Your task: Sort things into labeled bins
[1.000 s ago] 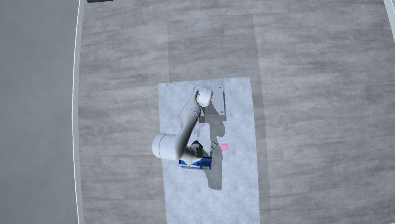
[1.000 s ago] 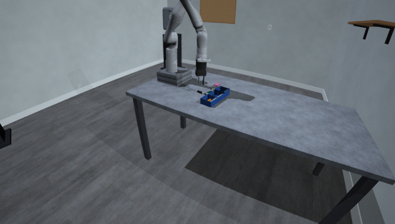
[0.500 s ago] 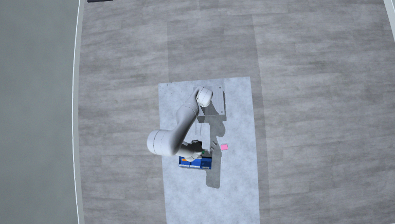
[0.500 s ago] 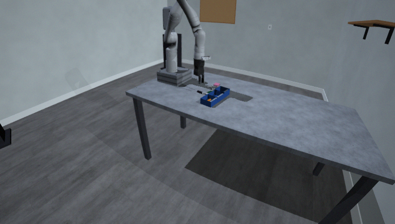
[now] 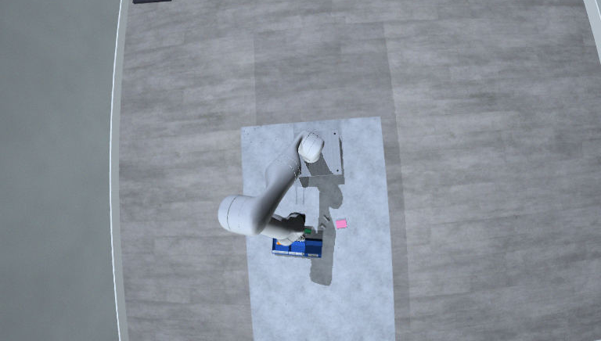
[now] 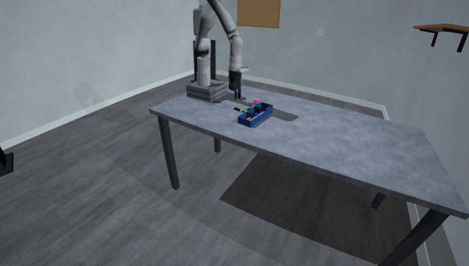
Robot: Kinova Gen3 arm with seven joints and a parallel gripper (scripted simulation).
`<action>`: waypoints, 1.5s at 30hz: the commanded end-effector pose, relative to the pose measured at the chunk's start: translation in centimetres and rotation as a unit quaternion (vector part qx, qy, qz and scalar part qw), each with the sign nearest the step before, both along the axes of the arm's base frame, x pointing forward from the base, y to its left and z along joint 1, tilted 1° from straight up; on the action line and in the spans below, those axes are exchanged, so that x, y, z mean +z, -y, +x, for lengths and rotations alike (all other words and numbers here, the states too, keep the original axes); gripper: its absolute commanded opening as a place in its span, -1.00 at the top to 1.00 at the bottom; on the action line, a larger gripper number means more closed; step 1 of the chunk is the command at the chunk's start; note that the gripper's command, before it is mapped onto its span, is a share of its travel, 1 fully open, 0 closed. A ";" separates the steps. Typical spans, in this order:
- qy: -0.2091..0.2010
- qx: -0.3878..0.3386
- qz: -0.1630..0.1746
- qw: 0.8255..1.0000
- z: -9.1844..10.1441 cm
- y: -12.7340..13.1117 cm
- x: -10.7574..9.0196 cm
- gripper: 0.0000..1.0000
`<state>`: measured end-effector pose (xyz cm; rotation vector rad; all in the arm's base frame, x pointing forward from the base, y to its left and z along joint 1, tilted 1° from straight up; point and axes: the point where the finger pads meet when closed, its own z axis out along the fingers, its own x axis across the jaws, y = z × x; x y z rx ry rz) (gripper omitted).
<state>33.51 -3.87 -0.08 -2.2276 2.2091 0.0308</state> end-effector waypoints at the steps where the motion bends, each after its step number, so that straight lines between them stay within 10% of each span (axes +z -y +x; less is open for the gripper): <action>1: -0.002 -0.005 0.001 1.000 0.0 -0.1 0.0 -0.21; 22: 0.000 -0.001 0.000 1.000 0.1 -0.2 0.0 -0.21; 45: -0.002 -0.002 0.002 1.000 -0.3 -1.1 -6.3 -0.21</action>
